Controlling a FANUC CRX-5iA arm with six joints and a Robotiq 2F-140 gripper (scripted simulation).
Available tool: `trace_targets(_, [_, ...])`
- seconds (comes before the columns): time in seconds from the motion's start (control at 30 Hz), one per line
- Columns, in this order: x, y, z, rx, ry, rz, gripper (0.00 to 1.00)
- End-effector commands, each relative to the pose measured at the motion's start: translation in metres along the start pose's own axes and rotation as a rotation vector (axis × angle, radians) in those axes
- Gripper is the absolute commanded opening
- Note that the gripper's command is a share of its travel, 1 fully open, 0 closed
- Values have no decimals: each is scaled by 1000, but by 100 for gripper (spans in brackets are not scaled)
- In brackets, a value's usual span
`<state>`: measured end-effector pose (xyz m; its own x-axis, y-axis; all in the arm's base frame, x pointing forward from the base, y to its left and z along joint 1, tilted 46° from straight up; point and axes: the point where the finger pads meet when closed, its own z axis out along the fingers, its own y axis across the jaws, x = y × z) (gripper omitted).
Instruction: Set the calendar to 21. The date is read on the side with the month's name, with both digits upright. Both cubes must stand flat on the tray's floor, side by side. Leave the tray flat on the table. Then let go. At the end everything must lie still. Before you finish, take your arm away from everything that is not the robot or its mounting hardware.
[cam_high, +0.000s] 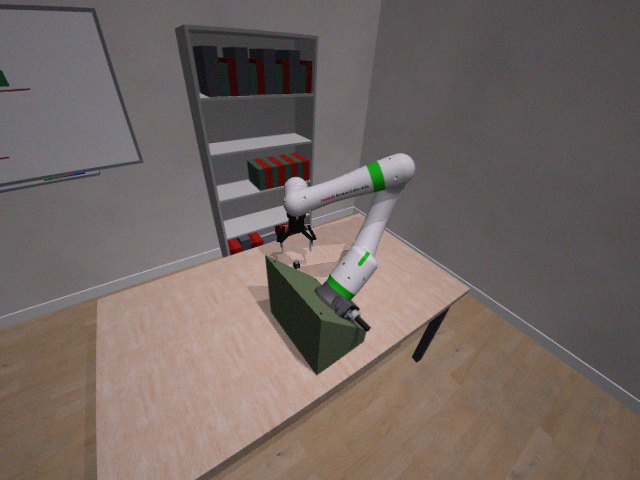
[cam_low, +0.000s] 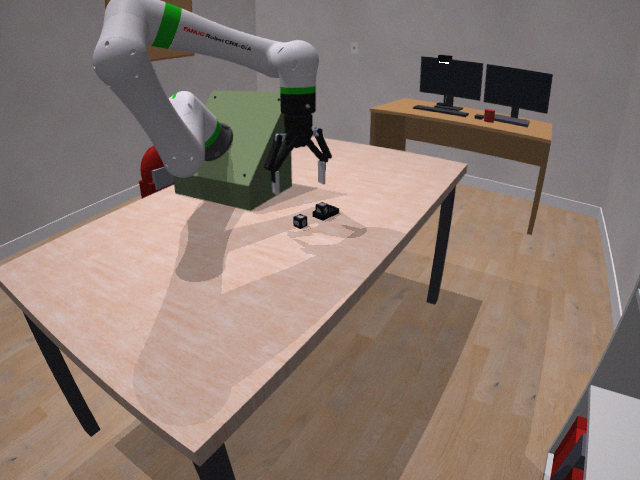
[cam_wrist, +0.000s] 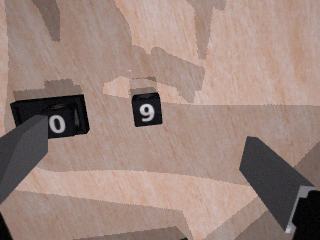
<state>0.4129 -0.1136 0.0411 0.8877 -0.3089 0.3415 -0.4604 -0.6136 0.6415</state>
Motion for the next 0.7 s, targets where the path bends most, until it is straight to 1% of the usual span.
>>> trace_targets(0.0, [0, 0, 0, 4, -9, -173, 100])
trace_targets(0.1, [0, 0, 0, 5, -9, -248, 100])
trace_targets(0.17, [0, 0, 1, 5, -9, -337, 100])
trace_targets(0.2, [0, 0, 1, 5, -9, -345, 100])
trace_targets(0.27, [0, 0, 1, 5, -9, -437, 100])
trace_targets(0.3, [0, 0, 1, 5, -9, -440, 100])
trace_targets(0.33, [0, 0, 1, 6, -9, -503, 100])
trace_targets(0.4, [0, 0, 1, 6, -8, -569, 100])
trace_targets(0.47, [0, 0, 1, 6, -8, -569, 100])
trace_targets(0.53, [0, 0, 1, 7, -8, -695, 100])
trace_targets(0.67, [0, 0, 2, 7, -8, -794, 100])
